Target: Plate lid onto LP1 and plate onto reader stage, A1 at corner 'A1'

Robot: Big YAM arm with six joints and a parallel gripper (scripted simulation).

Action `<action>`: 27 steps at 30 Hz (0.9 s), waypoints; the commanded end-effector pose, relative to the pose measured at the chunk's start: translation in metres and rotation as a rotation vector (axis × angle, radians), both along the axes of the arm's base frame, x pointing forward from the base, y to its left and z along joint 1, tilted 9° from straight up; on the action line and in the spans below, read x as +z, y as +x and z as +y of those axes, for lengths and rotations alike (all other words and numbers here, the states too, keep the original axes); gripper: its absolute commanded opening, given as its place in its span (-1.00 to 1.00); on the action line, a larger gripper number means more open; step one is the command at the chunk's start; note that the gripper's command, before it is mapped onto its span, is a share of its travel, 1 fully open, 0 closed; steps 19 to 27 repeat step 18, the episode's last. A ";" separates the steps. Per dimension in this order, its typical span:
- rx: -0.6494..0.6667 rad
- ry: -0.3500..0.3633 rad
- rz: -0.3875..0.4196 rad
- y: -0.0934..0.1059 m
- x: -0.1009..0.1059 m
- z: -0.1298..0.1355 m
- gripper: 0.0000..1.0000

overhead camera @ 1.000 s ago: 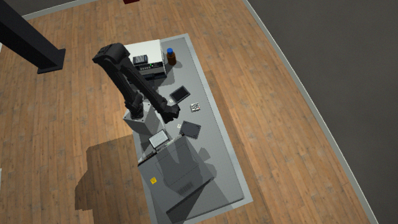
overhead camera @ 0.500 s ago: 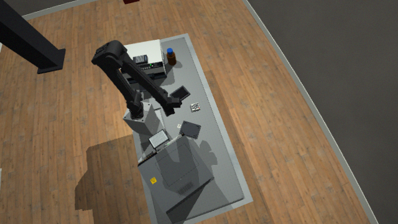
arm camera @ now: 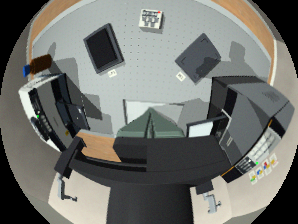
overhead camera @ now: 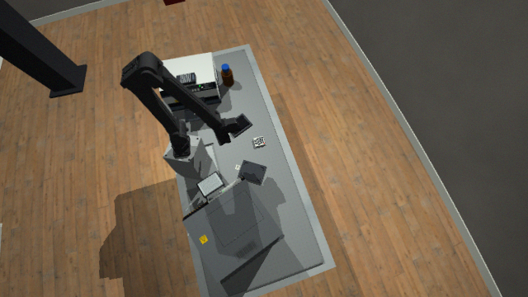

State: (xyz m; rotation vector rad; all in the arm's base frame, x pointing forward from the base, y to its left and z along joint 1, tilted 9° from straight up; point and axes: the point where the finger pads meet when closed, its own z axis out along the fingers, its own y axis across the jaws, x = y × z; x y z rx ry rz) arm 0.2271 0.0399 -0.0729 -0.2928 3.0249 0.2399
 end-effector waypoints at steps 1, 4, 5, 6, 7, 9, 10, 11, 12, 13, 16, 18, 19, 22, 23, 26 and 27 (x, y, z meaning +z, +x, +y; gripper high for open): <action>-0.054 0.001 -0.029 0.016 0.008 0.015 -1.00; -0.063 0.001 -0.025 0.016 0.007 0.014 -1.00; -0.068 0.005 -0.022 0.016 0.006 0.013 -1.00; -0.070 0.006 -0.019 0.016 0.006 0.012 -1.00; -0.071 0.006 -0.016 0.016 0.005 0.011 -1.00; -0.071 0.006 -0.016 0.016 0.005 0.011 -1.00; -0.071 0.006 -0.016 0.016 0.005 0.011 -1.00; -0.071 0.006 -0.016 0.016 0.005 0.011 -1.00; -0.071 0.006 -0.016 0.016 0.005 0.011 -1.00; -0.071 0.006 -0.016 0.016 0.005 0.011 -1.00; -0.071 0.006 -0.016 0.016 0.005 0.011 -1.00; -0.071 0.006 -0.016 0.016 0.005 0.011 -1.00; -0.071 0.006 -0.016 0.016 0.005 0.011 -1.00; -0.071 0.006 -0.016 0.016 0.005 0.011 -1.00; -0.071 0.006 -0.016 0.016 0.005 0.011 -1.00; -0.071 0.006 -0.016 0.016 0.005 0.011 -1.00; -0.071 0.006 -0.016 0.016 0.005 0.011 -1.00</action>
